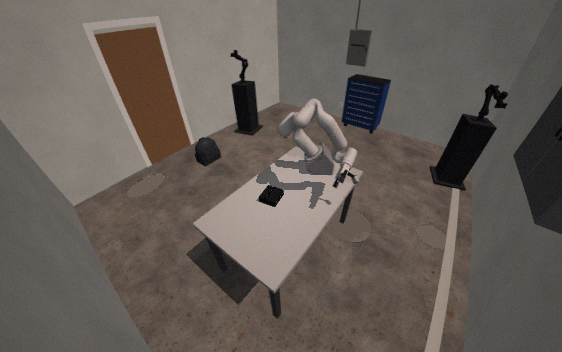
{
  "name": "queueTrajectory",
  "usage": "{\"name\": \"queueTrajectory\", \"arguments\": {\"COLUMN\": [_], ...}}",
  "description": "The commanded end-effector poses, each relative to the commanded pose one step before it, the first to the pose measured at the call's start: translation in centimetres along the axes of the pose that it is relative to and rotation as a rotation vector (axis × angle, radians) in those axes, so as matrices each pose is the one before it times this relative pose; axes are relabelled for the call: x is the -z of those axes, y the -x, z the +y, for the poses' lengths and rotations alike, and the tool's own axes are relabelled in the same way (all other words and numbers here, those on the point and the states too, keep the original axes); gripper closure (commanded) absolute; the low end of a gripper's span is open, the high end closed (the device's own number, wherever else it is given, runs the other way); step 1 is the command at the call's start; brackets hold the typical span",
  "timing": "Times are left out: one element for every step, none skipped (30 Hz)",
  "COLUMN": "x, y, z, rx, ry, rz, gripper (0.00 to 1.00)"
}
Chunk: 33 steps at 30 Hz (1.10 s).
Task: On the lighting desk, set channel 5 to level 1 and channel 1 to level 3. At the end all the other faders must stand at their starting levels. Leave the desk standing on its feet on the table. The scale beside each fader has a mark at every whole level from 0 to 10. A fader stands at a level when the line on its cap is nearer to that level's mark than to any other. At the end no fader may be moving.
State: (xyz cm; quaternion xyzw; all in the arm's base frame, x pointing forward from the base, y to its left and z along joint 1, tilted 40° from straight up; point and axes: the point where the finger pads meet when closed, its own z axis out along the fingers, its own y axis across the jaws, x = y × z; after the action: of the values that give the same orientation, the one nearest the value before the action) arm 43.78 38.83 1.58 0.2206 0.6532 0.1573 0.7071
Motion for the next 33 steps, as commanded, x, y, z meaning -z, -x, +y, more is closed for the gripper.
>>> {"name": "queueTrajectory", "arguments": {"x": [-0.002,0.0,0.0,0.0,0.0,0.0,0.0,0.0,0.0,0.0,0.0,0.0,0.0,0.0,0.0,0.0,0.0,-0.03,-0.194,-0.481,-0.846,-1.246,-1.64,0.0,0.0,-1.992,0.0,0.0,-2.271,0.0,0.0,-2.157,0.0], "y": [0.012,0.0,0.0,0.0,0.0,0.0,0.0,0.0,0.0,0.0,0.0,0.0,0.0,0.0,0.0,0.0,0.0,0.027,0.176,0.44,0.786,1.183,1.604,0.0,0.0,2.021,0.0,0.0,2.409,0.0,0.0,2.444,0.0], "z": [0.11,0.0,0.0,0.0,0.0,0.0,0.0,0.0,0.0,0.0,0.0,0.0,0.0,0.0,0.0,0.0,0.0,-0.011,-0.072,-0.183,-0.33,-0.501,-0.684,0.0,0.0,-0.866,0.0,0.0,-1.033,0.0,0.0,-1.129,0.0], "rx": [-0.00172,0.0,0.0,0.0,0.0,0.0,0.0,0.0,0.0,0.0,0.0,0.0,0.0,0.0,0.0,0.0,0.0,0.00022,0.00141,0.00343,0.00576,0.00783,0.00901,0.0,0.0,0.00878,0.0,0.0,0.00676,0.0,0.0,0.00283,0.0], "ry": [0.00092,0.0,0.0,0.0,0.0,0.0,0.0,0.0,0.0,0.0,0.0,0.0,0.0,0.0,0.0,0.0,0.0,-0.00111,-0.00724,-0.01806,-0.03213,-0.04811,-0.06472,0.0,0.0,-0.0807,0.0,0.0,-0.09486,0.0,0.0,-0.10604,0.0], "rz": [-0.00051,0.0,0.0,0.0,0.0,0.0,0.0,0.0,0.0,0.0,0.0,0.0,0.0,0.0,0.0,0.0,0.0,-0.00023,-0.0015,-0.00363,-0.00604,-0.00807,-0.00898,0.0,0.0,-0.00816,0.0,0.0,-0.00519,0.0,0.0,0.00004,0.0], "gripper": [0.0,0.0,0.0,0.0,0.0,0.0,0.0,0.0,0.0,0.0,0.0,0.0,0.0,0.0,0.0,0.0,0.0,0.0,0.0,0.0,0.0,0.0,0.0,0.0,0.0,0.0,0.0,0.0,0.0,0.0,0.0,0.0,0.0]}}
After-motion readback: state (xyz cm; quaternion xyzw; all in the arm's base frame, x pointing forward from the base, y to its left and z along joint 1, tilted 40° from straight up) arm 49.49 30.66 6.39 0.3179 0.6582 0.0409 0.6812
